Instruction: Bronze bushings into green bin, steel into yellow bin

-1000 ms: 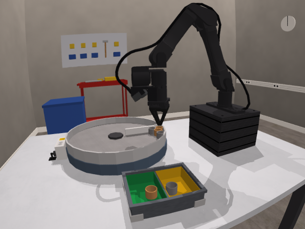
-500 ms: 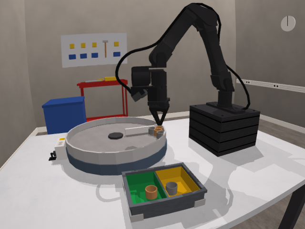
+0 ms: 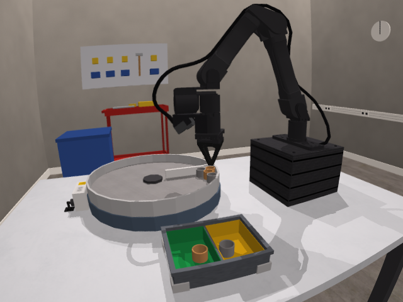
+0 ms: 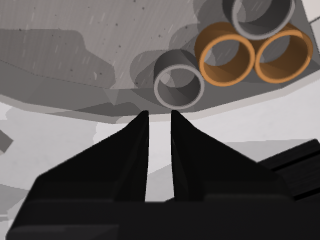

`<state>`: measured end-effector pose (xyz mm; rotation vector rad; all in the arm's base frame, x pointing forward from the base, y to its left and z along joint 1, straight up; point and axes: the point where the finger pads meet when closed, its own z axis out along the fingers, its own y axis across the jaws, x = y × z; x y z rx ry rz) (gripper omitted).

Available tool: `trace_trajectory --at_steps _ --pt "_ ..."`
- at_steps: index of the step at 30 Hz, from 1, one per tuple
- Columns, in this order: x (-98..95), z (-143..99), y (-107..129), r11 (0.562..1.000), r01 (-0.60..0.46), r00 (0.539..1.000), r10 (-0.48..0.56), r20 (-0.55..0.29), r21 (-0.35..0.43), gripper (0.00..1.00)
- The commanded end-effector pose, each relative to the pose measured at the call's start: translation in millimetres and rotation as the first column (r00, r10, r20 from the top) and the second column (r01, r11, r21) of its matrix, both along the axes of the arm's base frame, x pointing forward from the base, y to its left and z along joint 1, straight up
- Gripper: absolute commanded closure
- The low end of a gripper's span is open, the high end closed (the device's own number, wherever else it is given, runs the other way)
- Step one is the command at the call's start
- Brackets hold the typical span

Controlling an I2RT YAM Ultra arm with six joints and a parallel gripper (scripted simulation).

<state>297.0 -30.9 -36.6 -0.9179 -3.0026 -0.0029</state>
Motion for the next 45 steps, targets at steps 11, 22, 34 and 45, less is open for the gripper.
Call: trace_trajectory --at_steps 11,22,34,45 --pt "14.6 13.8 -2.0 1.0 -0.002 0.999 0.002 0.052 0.001 0.88" --pt "14.6 13.8 -2.0 1.0 -0.002 0.999 0.002 0.052 0.001 0.88" --pt "12.8 10.4 -0.6 1.0 -0.003 0.999 0.002 0.037 0.003 0.88" --pt "12.9 10.2 -0.5 1.0 -0.003 0.999 0.002 0.036 0.003 0.88"
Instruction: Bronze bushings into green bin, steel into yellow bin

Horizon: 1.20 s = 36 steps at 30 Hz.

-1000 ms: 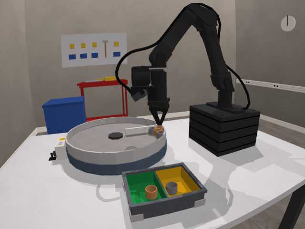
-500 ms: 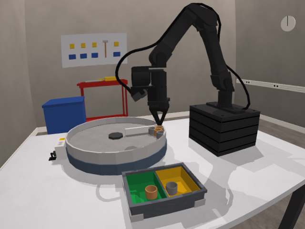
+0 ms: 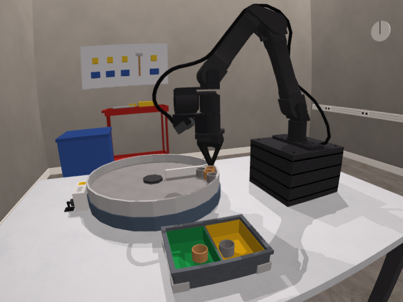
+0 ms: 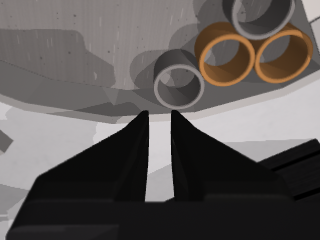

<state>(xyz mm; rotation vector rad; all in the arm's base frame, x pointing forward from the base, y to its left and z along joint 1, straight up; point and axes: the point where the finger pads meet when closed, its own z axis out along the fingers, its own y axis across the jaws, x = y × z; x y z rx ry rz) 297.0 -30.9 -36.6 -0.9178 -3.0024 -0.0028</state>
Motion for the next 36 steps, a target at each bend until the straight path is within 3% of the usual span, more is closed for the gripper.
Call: trace_trajectory --at_steps 1,36 --pt "12.9 10.2 -0.5 1.0 -0.003 0.999 0.002 0.037 0.003 0.88" --pt "11.8 6.2 0.9 1.0 -0.003 1.0 0.003 0.023 0.004 0.88"
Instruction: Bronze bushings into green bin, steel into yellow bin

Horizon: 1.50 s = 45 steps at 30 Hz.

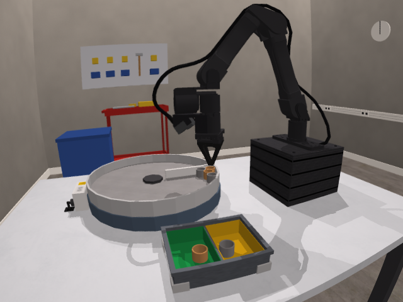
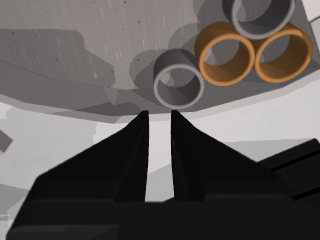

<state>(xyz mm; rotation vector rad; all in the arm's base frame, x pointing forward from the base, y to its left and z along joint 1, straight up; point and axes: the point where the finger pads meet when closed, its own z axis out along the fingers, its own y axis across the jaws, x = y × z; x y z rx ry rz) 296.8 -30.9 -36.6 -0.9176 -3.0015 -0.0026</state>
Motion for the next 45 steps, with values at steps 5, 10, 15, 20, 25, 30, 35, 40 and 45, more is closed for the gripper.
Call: trace_trajectory --at_steps 5,10,15,20,25,30,35,40,45 --pt "12.0 6 1 1.0 -0.003 1.0 0.003 0.024 0.004 0.88" --pt "12.0 6 1 1.0 -0.003 1.0 0.003 0.024 0.004 0.88" --pt "12.0 6 1 1.0 -0.003 1.0 0.003 0.024 0.004 0.88" --pt "12.0 6 1 1.0 -0.003 1.0 0.003 0.024 0.004 0.88" --pt "12.0 6 1 1.0 -0.003 1.0 0.003 0.024 0.004 0.88" --pt "12.0 6 1 1.0 -0.003 1.0 0.003 0.024 0.004 0.88" --pt "12.5 5 1 1.0 -0.003 1.0 0.003 0.024 0.004 0.88" --pt "-1.1 -24 3 1.0 -0.004 1.0 0.004 -0.007 0.008 0.88" --pt "18.1 -16 2 1.0 -0.004 0.999 0.004 0.049 0.002 0.88"
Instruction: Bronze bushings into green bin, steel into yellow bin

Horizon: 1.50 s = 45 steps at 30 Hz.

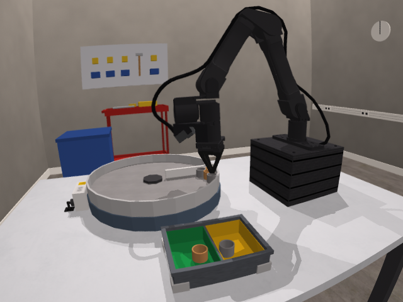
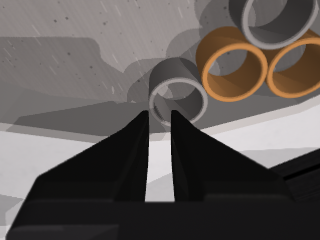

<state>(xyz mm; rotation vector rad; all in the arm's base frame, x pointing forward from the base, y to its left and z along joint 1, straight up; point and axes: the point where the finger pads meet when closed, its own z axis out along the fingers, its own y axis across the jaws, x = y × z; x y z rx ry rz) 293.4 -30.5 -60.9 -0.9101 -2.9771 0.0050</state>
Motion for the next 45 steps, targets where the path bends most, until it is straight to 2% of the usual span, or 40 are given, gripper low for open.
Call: trace_trajectory --at_steps 1,33,38,40,42,45 --pt "24.4 14 1 1.0 -0.004 0.996 0.004 0.092 -0.003 0.88" --pt "21.7 13 1 1.0 -0.004 0.997 0.004 0.081 -0.002 0.88" --pt "7.0 5 4 1.0 -0.005 0.999 0.005 0.054 0.001 0.88" --pt "7.0 5 4 1.0 -0.005 0.999 0.005 0.054 0.001 0.88" --pt "17.3 11 3 1.0 -0.005 0.997 0.005 0.077 -0.001 0.88" --pt "16.1 11 3 1.0 -0.005 0.997 0.005 0.072 -0.001 0.88"
